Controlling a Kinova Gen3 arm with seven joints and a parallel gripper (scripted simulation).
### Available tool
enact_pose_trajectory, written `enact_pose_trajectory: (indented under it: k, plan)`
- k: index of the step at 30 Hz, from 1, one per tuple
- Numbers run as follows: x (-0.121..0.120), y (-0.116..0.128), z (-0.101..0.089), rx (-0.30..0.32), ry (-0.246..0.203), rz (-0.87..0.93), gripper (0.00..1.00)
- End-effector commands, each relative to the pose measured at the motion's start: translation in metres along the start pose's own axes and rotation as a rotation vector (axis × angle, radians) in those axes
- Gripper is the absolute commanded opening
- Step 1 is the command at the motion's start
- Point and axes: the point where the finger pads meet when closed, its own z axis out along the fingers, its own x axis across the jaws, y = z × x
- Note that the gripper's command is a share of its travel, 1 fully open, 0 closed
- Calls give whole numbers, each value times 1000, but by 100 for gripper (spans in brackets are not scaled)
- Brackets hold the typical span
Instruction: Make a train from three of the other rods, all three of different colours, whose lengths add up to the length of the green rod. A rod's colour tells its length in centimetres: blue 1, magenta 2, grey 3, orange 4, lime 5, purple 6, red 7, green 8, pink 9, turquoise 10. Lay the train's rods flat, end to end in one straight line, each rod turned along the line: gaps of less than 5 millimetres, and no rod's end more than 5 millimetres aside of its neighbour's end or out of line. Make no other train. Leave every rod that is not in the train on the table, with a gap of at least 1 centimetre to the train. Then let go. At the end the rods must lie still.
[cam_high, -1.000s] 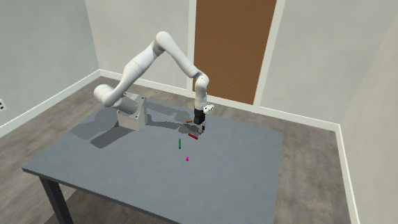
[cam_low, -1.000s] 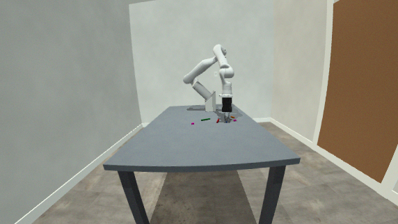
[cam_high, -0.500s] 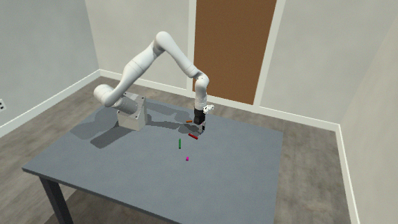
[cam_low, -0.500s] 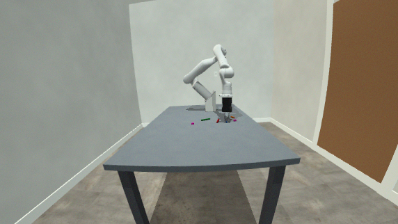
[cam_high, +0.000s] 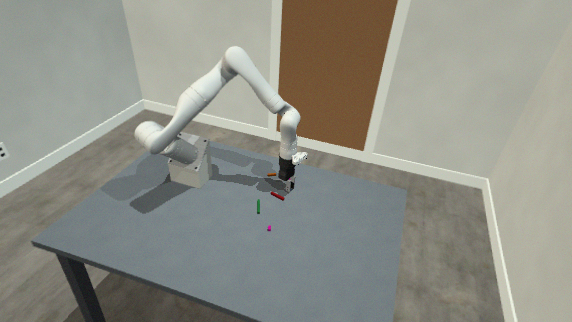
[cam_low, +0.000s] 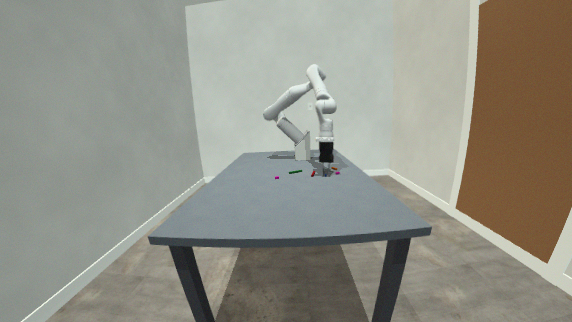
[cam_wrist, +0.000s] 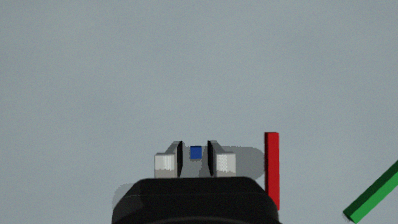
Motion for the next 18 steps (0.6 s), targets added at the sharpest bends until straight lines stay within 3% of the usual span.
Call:
enact_pose_trajectory:
  k: [1,18]
  plan:
    - [0,0,2,0,0,0,54]
    - [0,0,8,0,0,0,54]
